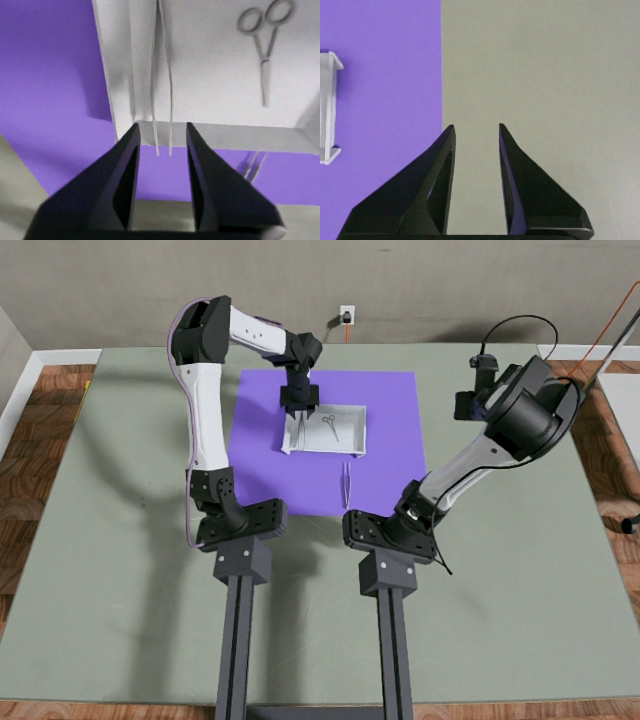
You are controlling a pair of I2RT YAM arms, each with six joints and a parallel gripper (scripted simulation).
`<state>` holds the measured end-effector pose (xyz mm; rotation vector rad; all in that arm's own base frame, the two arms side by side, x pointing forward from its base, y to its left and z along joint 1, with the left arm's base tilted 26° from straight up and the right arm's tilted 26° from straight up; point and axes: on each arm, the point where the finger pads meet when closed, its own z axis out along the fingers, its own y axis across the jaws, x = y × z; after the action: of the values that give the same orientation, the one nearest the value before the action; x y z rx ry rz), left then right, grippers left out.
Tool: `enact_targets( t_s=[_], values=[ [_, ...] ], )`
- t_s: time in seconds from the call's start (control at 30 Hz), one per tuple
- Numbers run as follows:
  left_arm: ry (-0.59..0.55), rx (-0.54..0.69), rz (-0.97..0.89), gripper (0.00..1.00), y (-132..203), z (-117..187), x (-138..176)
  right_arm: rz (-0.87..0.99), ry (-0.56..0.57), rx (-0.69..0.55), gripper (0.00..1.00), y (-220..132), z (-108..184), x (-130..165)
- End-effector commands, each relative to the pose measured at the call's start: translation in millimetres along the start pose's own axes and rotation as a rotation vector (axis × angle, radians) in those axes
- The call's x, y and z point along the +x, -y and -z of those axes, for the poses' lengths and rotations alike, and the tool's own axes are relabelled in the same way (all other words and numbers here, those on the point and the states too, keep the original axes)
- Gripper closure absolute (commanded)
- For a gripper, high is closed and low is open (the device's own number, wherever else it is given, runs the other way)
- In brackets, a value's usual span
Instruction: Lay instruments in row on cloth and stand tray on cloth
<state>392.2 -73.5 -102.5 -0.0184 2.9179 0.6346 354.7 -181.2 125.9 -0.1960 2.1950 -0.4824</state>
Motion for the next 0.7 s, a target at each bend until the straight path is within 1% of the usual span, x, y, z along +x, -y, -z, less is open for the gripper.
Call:
enact_targets(
  t_s=[0.0,0.03,0.23,0.27,0.3,0.57,0.6,0.67],
  values=[
    [-0.017,-0.027,0.012,0.65,-7.3,-4.8,-2.8,0.006,0.016,0.006,0.67,1.8,1.8,-6.0],
    [-0.058,-0.034,-0.002,0.65,-7.8,-14.6,11.4,0.006,0.016,0.006,0.67,1.8,1.8,-6.0],
    [-0.054,-0.035,0.000,0.65,-8.1,-14.1,9.6,0.006,0.016,0.006,0.67,1.8,1.8,-6.0],
    [-0.031,-0.025,-0.010,0.65,-1.4,-10.0,6.9,0.006,0.016,0.006,0.67,1.8,1.8,-6.0],
    [-0.030,-0.025,-0.002,0.65,-5.5,-23.6,8.3,0.006,0.016,0.006,0.67,1.8,1.8,-6.0],
    [-0.017,-0.020,-0.002,0.65,-4.3,-35.2,4.2,0.006,0.016,0.006,0.67,1.8,1.8,-6.0],
    [-0.024,-0.023,-0.006,0.65,-5.1,-38.3,8.2,0.006,0.016,0.006,0.67,1.8,1.8,-6.0],
    [-0.009,-0.017,0.001,0.65,-3.8,-39.1,1.0,0.006,0.016,0.006,0.67,1.8,1.8,-6.0]
  ],
)
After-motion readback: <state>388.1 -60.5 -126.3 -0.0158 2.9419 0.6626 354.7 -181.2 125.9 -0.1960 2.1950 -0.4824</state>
